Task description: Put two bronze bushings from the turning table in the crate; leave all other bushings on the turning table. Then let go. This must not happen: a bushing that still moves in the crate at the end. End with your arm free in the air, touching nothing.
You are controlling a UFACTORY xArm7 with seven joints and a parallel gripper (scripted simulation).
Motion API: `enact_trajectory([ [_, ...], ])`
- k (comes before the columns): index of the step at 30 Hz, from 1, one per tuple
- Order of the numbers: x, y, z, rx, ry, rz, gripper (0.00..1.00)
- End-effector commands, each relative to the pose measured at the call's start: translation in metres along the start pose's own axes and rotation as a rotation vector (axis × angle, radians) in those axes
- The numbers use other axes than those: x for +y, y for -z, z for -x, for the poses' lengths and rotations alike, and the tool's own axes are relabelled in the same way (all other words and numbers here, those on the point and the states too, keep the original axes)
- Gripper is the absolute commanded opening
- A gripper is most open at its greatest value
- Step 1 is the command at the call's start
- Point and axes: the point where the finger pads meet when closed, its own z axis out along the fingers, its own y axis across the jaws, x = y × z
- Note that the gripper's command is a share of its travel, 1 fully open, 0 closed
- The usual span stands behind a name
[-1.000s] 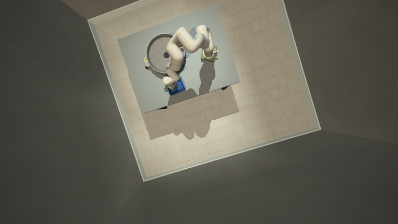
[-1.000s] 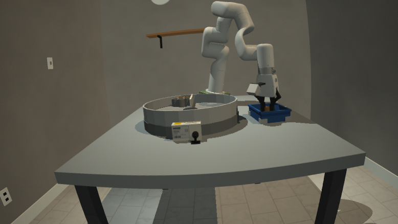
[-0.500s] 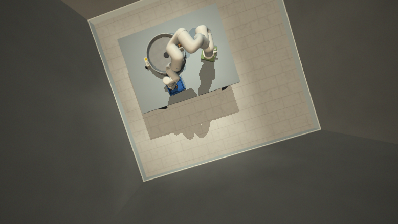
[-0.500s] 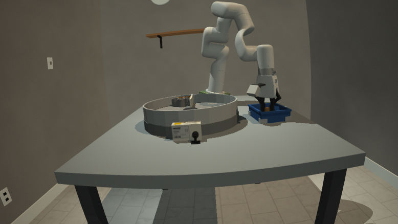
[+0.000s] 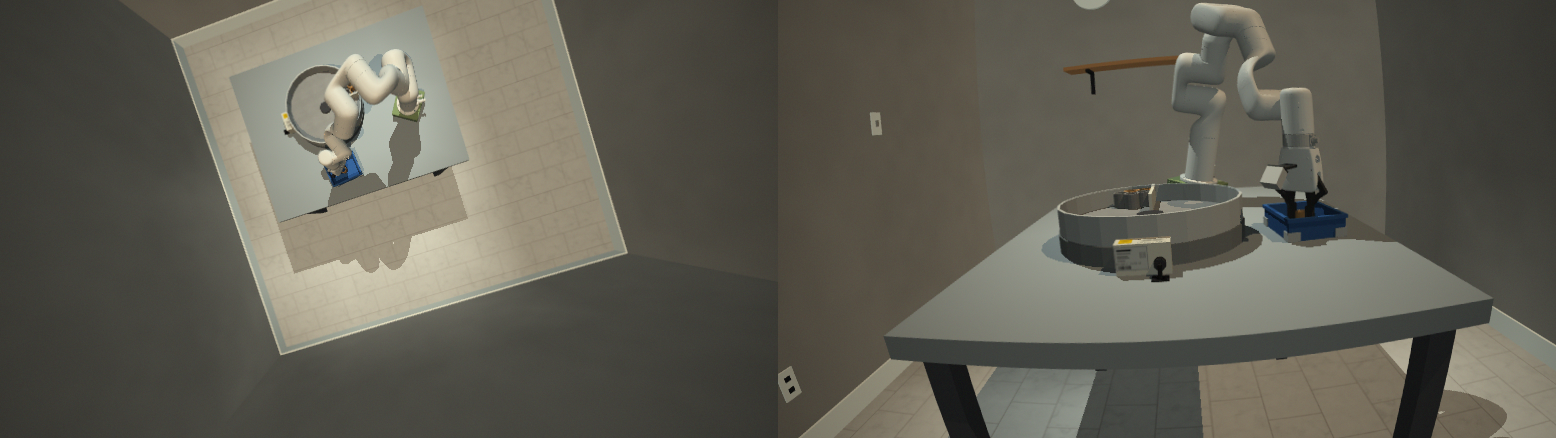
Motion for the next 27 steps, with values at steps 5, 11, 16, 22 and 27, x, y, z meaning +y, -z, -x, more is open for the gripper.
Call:
enact_trajectory([
  [5,-0.0015,0.0014,-0.0008,0.002,0.0,-0.004,0.48],
  [11,-0.0015,0.0014,-0.0008,0.002,0.0,-0.004,0.48],
  [16,-0.0015,0.0014,-0.0008,0.002,0.0,-0.004,0.48],
  [22,-0.0015,0.0014,-0.0008,0.002,0.0,-0.004,0.48],
  [27,-0.0015,0.0014,-0.0008,0.002,0.0,-0.004,0.48],
])
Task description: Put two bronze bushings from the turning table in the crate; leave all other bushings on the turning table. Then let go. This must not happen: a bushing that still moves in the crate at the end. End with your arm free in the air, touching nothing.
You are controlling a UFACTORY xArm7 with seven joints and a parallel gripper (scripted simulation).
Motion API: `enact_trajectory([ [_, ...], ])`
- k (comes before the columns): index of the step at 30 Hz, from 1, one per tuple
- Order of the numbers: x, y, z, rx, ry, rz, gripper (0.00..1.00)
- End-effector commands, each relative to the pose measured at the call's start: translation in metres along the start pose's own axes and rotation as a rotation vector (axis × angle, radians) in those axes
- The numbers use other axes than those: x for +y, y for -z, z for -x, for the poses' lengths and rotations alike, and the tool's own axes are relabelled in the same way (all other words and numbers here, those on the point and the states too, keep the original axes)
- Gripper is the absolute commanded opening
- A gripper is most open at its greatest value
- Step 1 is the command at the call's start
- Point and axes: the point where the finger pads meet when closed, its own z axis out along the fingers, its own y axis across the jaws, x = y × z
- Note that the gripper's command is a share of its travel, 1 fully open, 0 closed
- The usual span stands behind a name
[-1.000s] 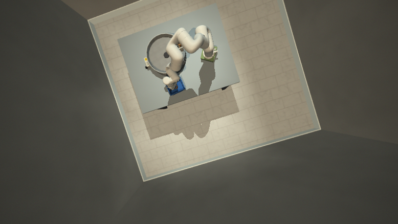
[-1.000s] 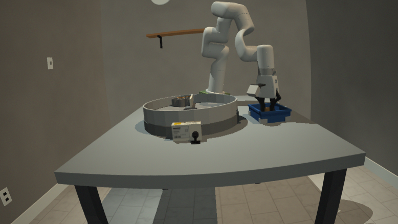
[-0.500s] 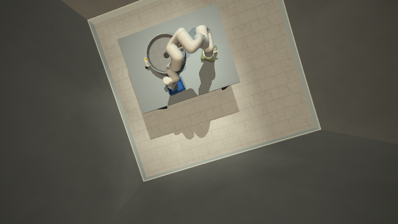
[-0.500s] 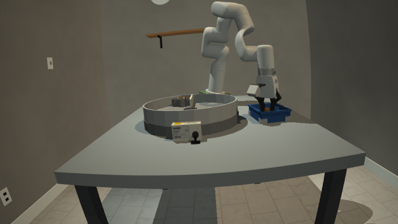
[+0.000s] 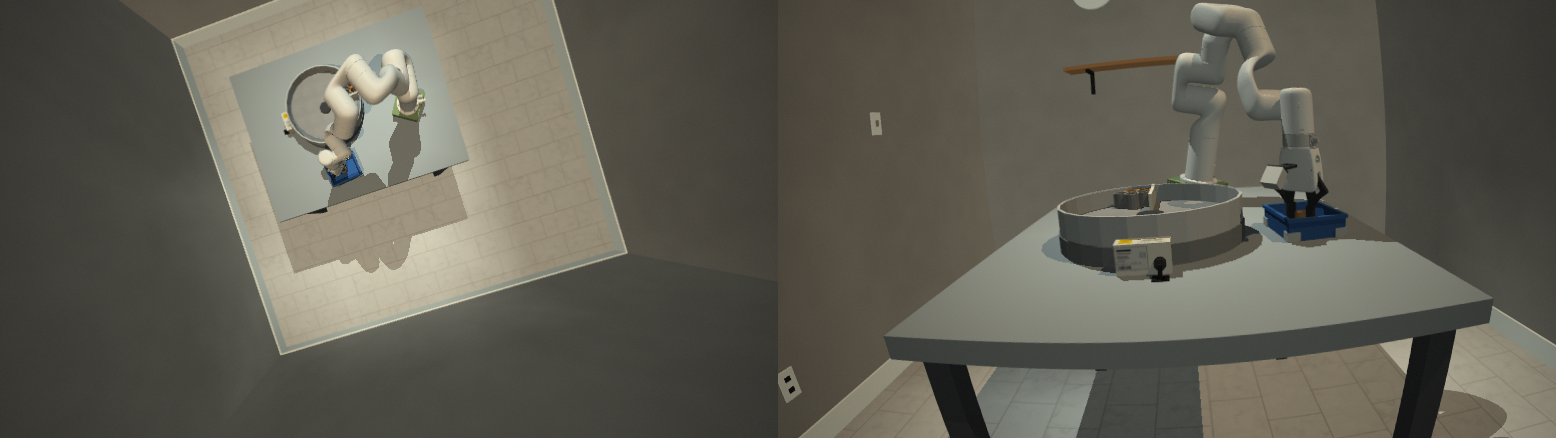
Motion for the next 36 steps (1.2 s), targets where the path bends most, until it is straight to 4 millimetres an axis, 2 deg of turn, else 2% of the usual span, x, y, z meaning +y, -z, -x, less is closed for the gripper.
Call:
enact_trajectory([
  [1,-0.001,0.001,-0.001,0.002,0.0,-0.004,0.48],
  [18,-0.001,0.008,-0.001,0.002,0.0,-0.004,0.48],
  [24,-0.001,0.027,-0.001,0.002,0.0,-0.004,0.48],
  [31,-0.001,0.061,-0.001,0.002,0.0,-0.004,0.48],
  [33,-0.001,0.061,-0.001,0.002,0.0,-0.004,0.48],
  [36,-0.001,0.075,-0.001,0.002,0.0,-0.004,0.48],
])
